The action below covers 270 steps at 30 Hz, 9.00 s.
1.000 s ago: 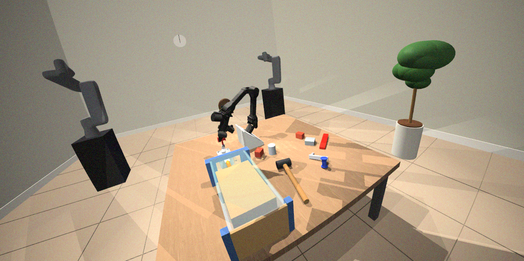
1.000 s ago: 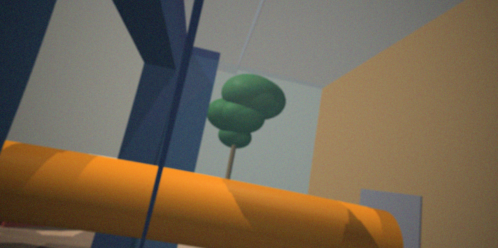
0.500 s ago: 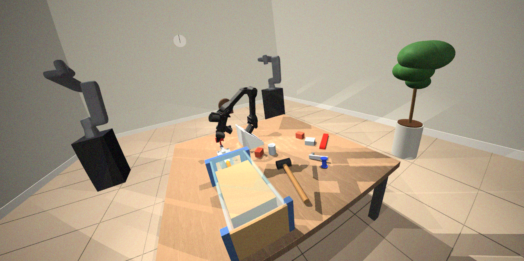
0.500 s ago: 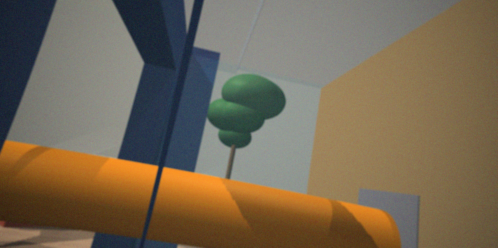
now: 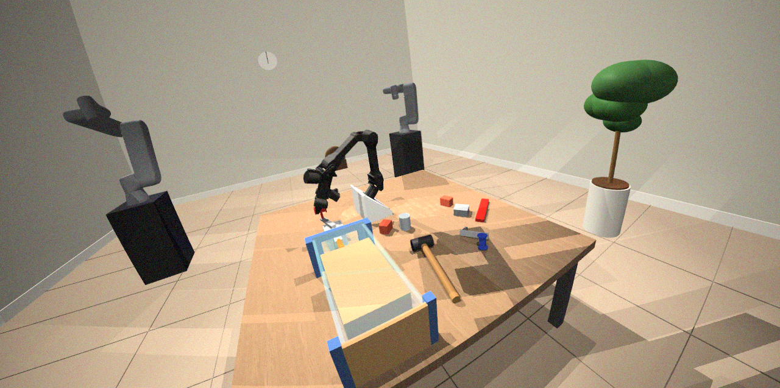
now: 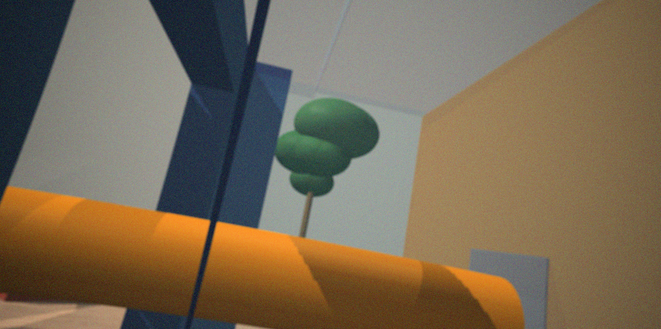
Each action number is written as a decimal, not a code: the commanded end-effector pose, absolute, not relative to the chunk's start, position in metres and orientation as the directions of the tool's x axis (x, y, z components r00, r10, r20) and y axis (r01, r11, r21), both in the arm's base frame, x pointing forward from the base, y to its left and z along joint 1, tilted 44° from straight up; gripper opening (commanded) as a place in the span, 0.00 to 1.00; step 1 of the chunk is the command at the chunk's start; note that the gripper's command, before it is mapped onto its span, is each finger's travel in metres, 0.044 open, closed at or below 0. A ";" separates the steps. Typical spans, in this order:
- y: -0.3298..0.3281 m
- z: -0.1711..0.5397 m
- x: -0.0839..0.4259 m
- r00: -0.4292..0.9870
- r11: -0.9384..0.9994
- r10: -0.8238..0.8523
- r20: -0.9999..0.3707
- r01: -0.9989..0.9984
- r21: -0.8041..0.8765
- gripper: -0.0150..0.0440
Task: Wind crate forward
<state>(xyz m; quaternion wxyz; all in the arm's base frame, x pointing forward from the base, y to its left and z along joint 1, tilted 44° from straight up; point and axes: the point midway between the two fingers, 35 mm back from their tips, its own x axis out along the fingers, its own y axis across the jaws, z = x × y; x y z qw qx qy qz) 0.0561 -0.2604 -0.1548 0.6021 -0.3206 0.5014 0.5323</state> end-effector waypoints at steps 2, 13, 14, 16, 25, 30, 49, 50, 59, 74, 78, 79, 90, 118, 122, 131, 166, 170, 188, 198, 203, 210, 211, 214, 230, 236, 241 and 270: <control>-0.267 -0.164 0.062 -0.058 0.229 0.313 -0.948 -0.964 0.135 0.25; -0.275 -0.171 0.067 -0.058 0.229 0.312 -0.948 -0.964 0.134 0.25; -0.276 -0.172 0.068 -0.058 0.229 0.312 -0.948 -0.964 0.134 0.25; -0.277 -0.173 0.069 -0.058 0.229 0.312 -0.948 -0.964 0.134 0.25; -0.284 -0.178 0.074 -0.057 0.229 0.311 -0.949 -0.964 0.133 0.25; -0.287 -0.180 0.078 -0.057 0.229 0.311 -0.949 -0.964 0.133 0.25; -0.298 -0.189 0.092 -0.056 0.229 0.310 -0.949 -0.964 0.131 0.25; -0.299 -0.190 0.093 -0.055 0.229 0.310 -0.949 -0.964 0.131 0.25; -0.303 -0.193 0.101 -0.055 0.229 0.310 -0.949 -0.965 0.130 0.25; -0.310 -0.197 0.116 -0.054 0.229 0.309 -0.949 -0.965 0.129 0.25; -0.311 -0.198 0.120 -0.053 0.229 0.309 -0.950 -0.965 0.129 0.25; -0.311 -0.198 0.121 -0.053 0.229 0.309 -0.950 -0.965 0.129 0.25; -0.314 -0.200 0.133 -0.052 0.229 0.309 -0.950 -0.965 0.128 0.25; -0.317 -0.200 0.163 -0.050 0.229 0.310 -0.950 -0.965 0.125 0.25; -0.317 -0.200 0.168 -0.050 0.229 0.310 -0.950 -0.965 0.125 0.25; -0.316 -0.198 0.177 -0.049 0.229 0.310 -0.949 -0.965 0.124 0.25; -0.306 -0.187 0.213 -0.047 0.229 0.312 -0.949 -0.966 0.123 0.25; -0.305 -0.185 0.216 -0.046 0.229 0.312 -0.949 -0.966 0.122 0.25; -0.295 -0.176 0.231 -0.045 0.229 0.314 -0.948 -0.966 0.122 0.25; -0.289 -0.170 0.238 -0.045 0.229 0.314 -0.948 -0.966 0.122 0.25; -0.286 -0.167 0.241 -0.045 0.228 0.315 -0.948 -0.966 0.122 0.25; -0.282 -0.162 0.245 -0.045 0.228 0.315 -0.948 -0.966 0.122 0.25; -0.281 -0.162 0.246 -0.045 0.228 0.315 -0.948 -0.966 0.122 0.25; -0.279 -0.160 0.247 -0.045 0.228 0.316 -0.948 -0.966 0.122 0.25; -0.267 -0.149 0.254 -0.045 0.228 0.317 -0.947 -0.966 0.122 0.25; -0.262 -0.145 0.256 -0.045 0.228 0.317 -0.947 -0.966 0.122 0.25; -0.259 -0.141 0.257 -0.045 0.228 0.318 -0.947 -0.966 0.122 0.25; -0.235 -0.121 0.257 -0.045 0.228 0.320 -0.946 -0.966 0.123 0.25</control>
